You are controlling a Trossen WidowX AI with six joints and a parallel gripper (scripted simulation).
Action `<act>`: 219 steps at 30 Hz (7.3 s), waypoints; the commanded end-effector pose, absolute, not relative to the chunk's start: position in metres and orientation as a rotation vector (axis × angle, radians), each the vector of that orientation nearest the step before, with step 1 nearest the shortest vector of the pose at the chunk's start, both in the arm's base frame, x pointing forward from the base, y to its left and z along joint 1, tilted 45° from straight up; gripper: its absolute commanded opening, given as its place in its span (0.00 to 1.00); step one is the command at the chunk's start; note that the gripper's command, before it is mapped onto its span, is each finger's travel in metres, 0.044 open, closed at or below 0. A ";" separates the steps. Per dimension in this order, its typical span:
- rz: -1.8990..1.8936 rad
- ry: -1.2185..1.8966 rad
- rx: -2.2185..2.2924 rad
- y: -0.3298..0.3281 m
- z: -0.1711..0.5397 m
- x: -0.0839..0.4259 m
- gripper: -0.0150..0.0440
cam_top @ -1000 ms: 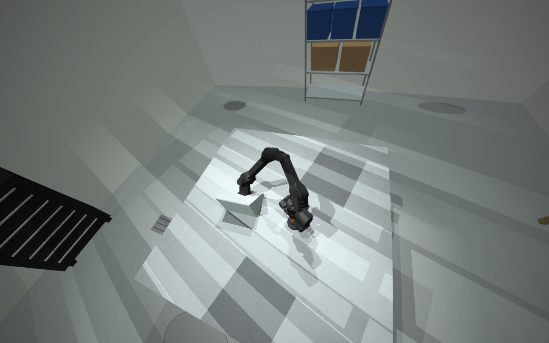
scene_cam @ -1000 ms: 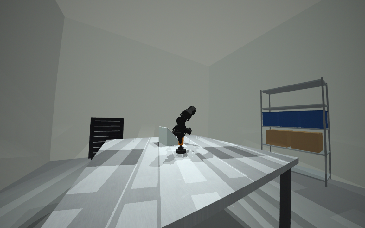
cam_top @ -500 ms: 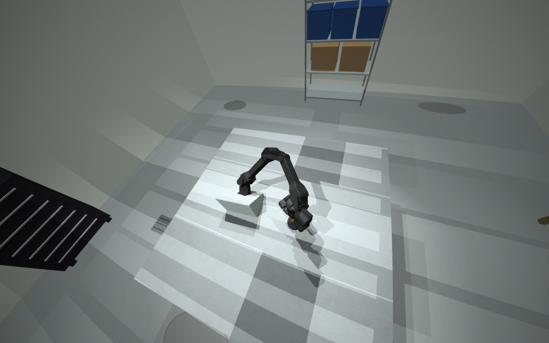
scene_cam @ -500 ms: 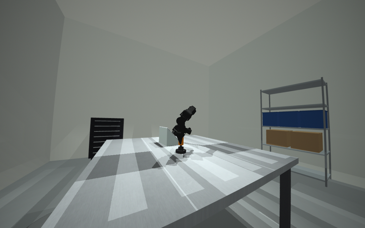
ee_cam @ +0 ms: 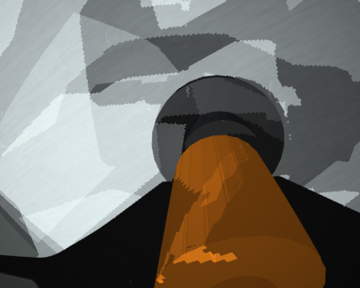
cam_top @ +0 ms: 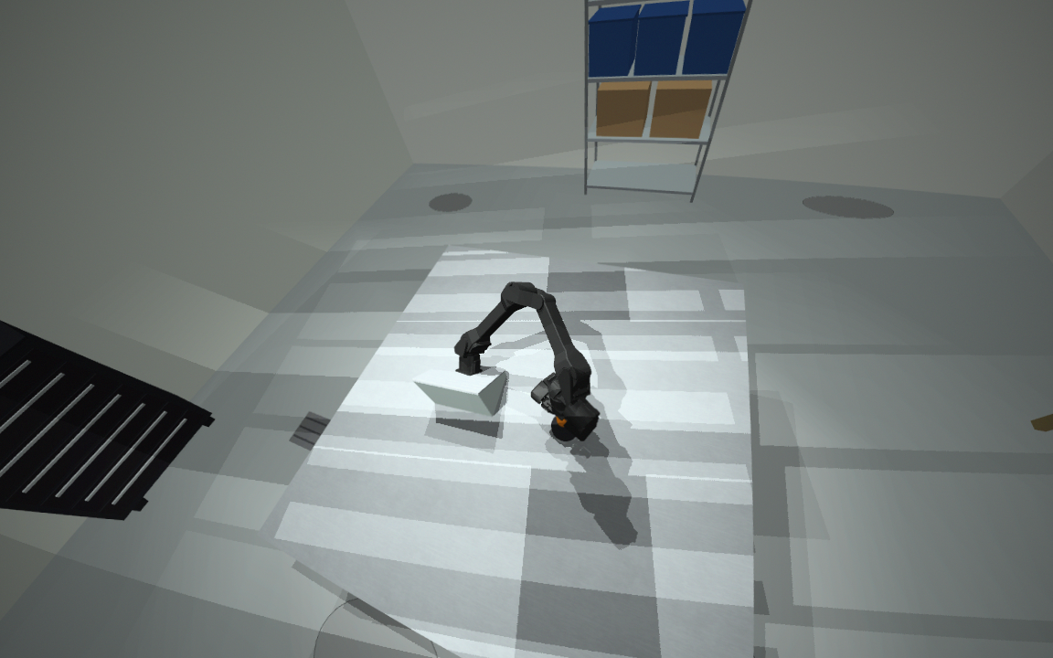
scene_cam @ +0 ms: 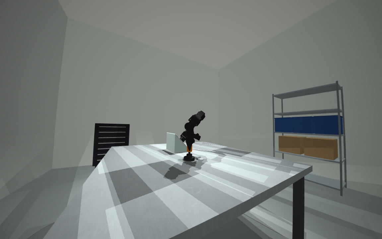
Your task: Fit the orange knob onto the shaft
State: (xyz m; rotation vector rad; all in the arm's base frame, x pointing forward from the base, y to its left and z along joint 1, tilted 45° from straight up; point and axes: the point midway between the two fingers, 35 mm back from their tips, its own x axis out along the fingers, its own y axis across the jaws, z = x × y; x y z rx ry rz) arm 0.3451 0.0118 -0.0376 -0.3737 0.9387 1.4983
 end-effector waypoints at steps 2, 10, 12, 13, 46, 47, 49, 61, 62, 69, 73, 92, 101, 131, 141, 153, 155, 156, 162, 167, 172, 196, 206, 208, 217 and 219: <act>1.494 0.931 -0.384 0.008 -0.037 0.348 0.25; 1.494 0.931 -0.384 0.010 -0.042 0.348 0.25; 1.494 0.931 -0.384 0.011 -0.042 0.348 0.25; 1.494 0.931 -0.384 0.011 -0.042 0.348 0.25; 1.597 0.776 -0.535 0.011 -0.035 0.348 0.25; 1.597 0.776 -0.535 0.011 -0.036 0.348 0.25; 1.597 0.776 -0.535 0.011 -0.036 0.348 0.25; 1.597 0.777 -0.535 0.008 -0.039 0.347 0.25; 1.597 0.777 -0.535 0.008 -0.038 0.347 0.25; 1.597 0.777 -0.535 0.009 -0.038 0.346 0.25; 1.597 0.777 -0.535 0.009 -0.037 0.347 0.25; 1.597 0.776 -0.535 0.014 -0.040 0.346 0.25; 1.622 0.734 -0.575 0.008 -0.038 0.347 0.25; 1.688 0.612 -0.685 0.010 -0.036 0.347 0.25; 1.688 0.612 -0.685 0.014 -0.040 0.347 0.25; 1.753 0.473 -0.805 0.008 -0.038 0.350 0.25; 1.768 0.439 -0.834 0.007 -0.038 0.350 0.25; 1.768 0.439 -0.834 0.007 -0.039 0.350 0.25; 1.768 0.438 -0.834 0.010 -0.041 0.349 0.25; 1.768 0.438 -0.834 0.011 -0.043 0.349 0.25; 1.768 0.438 -0.834 0.011 -0.043 0.349 0.25; 1.835 0.256 -0.979 0.012 -0.034 0.348 0.25; 1.835 0.256 -0.979 0.011 -0.036 0.349 0.25; 1.835 0.256 -0.979 0.011 -0.037 0.349 0.25; 1.835 0.256 -0.980 0.008 -0.039 0.348 0.25; 1.835 0.256 -0.980 0.007 -0.038 0.348 0.25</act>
